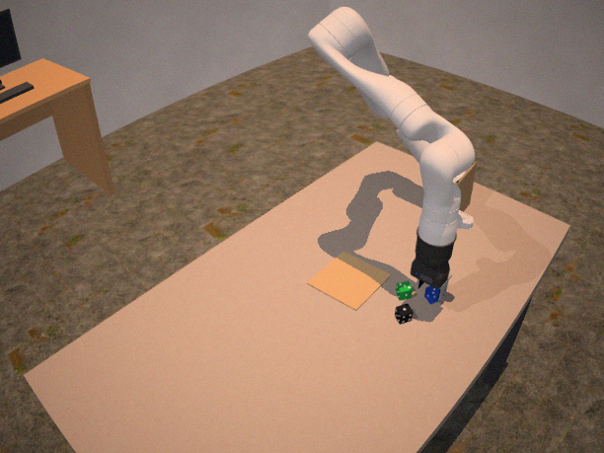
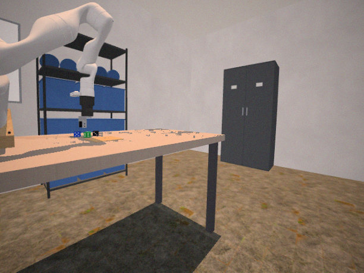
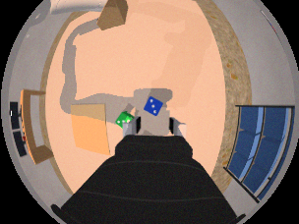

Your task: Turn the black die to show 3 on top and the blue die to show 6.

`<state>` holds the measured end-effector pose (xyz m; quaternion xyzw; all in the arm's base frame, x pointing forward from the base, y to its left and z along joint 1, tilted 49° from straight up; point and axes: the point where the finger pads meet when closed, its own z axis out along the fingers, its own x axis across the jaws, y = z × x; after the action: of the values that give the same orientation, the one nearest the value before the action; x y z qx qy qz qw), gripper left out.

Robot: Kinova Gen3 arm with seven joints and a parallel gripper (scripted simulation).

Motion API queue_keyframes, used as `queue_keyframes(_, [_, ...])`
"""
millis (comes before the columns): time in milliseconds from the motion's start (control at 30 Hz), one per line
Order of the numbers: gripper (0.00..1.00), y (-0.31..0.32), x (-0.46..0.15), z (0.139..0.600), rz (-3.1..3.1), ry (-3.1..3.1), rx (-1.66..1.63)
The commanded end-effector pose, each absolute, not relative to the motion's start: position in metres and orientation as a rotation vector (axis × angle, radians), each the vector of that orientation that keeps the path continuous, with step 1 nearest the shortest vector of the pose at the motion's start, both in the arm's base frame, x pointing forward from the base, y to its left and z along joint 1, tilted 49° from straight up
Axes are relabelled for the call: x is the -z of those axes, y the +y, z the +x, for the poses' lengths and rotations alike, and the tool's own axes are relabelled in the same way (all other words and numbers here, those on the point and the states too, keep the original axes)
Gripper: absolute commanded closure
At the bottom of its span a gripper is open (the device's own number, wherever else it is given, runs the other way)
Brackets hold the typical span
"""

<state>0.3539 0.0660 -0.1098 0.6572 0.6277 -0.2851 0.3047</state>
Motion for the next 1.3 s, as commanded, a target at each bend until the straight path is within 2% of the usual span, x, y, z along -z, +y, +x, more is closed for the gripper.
queue_keyframes(0, [0.0,0.083,0.099,0.357,1.742,1.668,0.735])
queue_keyframes(433, [0.0,0.134,0.054,0.356,1.742,1.668,0.735])
queue_keyframes(900, [0.0,0.136,0.051,0.357,1.746,1.662,0.733])
queue_keyframes(1267, [0.0,0.117,0.033,0.406,2.02,1.197,0.52])
